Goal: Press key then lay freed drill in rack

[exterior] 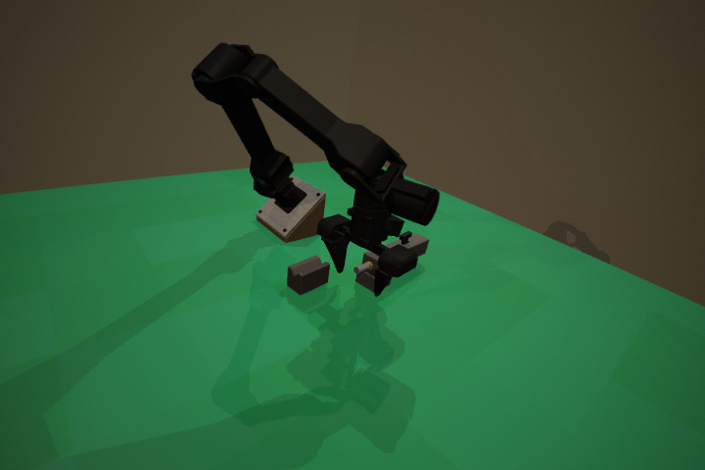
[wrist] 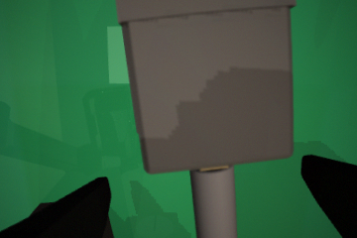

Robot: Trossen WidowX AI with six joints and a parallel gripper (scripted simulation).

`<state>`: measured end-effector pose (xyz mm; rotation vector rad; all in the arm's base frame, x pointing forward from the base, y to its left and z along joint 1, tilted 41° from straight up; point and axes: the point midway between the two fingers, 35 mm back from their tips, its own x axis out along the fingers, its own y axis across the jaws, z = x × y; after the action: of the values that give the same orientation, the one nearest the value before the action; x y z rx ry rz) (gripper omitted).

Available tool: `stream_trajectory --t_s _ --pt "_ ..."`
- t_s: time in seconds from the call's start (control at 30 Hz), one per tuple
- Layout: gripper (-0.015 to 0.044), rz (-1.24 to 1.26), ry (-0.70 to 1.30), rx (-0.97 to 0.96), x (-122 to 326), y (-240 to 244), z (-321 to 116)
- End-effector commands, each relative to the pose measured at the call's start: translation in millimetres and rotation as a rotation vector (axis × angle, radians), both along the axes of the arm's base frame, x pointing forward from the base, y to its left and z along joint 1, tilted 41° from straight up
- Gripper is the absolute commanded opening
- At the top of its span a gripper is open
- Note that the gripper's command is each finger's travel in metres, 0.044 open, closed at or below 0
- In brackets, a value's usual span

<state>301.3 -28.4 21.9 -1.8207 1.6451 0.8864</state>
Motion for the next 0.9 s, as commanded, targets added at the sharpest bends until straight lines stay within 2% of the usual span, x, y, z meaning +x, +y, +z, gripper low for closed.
stream_trajectory --t_s 0.0,0.5,0.73,0.87 --pt "0.0440 0.004 0.007 -0.006 -0.9 -2.3 -3.9" --pt "0.0046 0.000 0.001 0.000 -0.2 -0.6 -1.0" --pt "0.0000 0.000 0.001 0.000 -0.2 -0.6 -1.0" --pt "0.0000 0.004 0.007 -0.005 -0.1 -3.9 1.8"
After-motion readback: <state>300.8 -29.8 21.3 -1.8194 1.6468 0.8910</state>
